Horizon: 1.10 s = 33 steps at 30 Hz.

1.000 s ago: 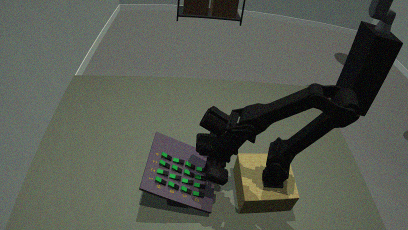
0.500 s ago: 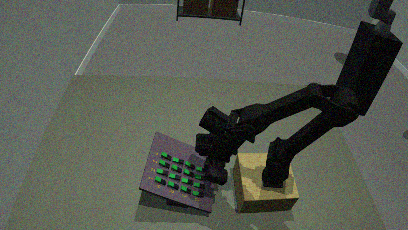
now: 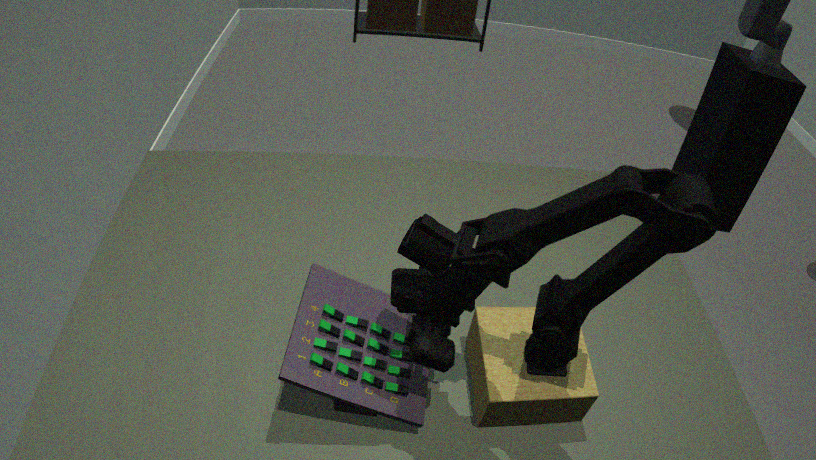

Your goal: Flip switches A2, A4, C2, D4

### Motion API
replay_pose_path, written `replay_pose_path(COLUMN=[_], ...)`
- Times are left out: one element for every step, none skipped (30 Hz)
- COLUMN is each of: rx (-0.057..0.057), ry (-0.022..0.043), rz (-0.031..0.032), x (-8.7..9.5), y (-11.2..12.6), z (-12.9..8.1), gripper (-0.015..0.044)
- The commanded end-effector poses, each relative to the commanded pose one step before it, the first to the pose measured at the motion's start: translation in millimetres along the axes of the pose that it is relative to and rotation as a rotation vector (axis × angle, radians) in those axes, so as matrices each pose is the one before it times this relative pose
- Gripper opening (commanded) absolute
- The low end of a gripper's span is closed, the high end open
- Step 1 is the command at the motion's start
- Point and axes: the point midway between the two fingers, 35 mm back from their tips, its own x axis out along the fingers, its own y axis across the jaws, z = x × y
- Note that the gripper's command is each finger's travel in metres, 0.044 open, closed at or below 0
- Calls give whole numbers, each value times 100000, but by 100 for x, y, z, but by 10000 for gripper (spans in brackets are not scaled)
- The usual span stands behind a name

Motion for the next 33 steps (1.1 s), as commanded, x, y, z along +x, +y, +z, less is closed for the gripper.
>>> replay_pose_path(rx=[490,0,0,0,0,0,0,-511,47,81,104,108,89,55,18,0,0,0,0,1,4,8,14,19,26,33,31,21,8,0,0,0,0], ry=[-121,0,0,0,0,0,0,128,254,430,546,558,456,277,93,0,0,0,0,21,53,56,13,-53,-119,-182,-183,-127,-45,0,0,0,0], rz=[-212,0,0,0,0,0,0,215,-36,-54,-58,-48,-30,-15,-4,0,0,0,0,8,23,37,50,58,72,90,86,60,21,0,0,0,0], x=[80,13,13,13,13,13,13,-257,-579,-1002,-1308,-1363,-1124,-684,-230,0,0,0,0,-32,-91,-136,-150,-122,-93,-64,-31,-11,-2,0,0,0,0], y=[-17,0,0,0,0,0,0,9,-35,-43,-25,10,35,33,13,0,0,0,0,68,216,395,577,664,747,823,696,442,151,0,0,0,0], z=[5,0,0,0,0,0,0,64,133,166,103,-20,-109,-107,-43,0,0,0,0,162,487,814,1050,1055,1043,1014,768,452,149,0,0,0,0], gripper=[0,0,0,0,0,0,0,0,0,0,0,0,0,0,0,0,0,0,0,0,0,0,0,0,0,0,0,0,0,0,0,0,0])
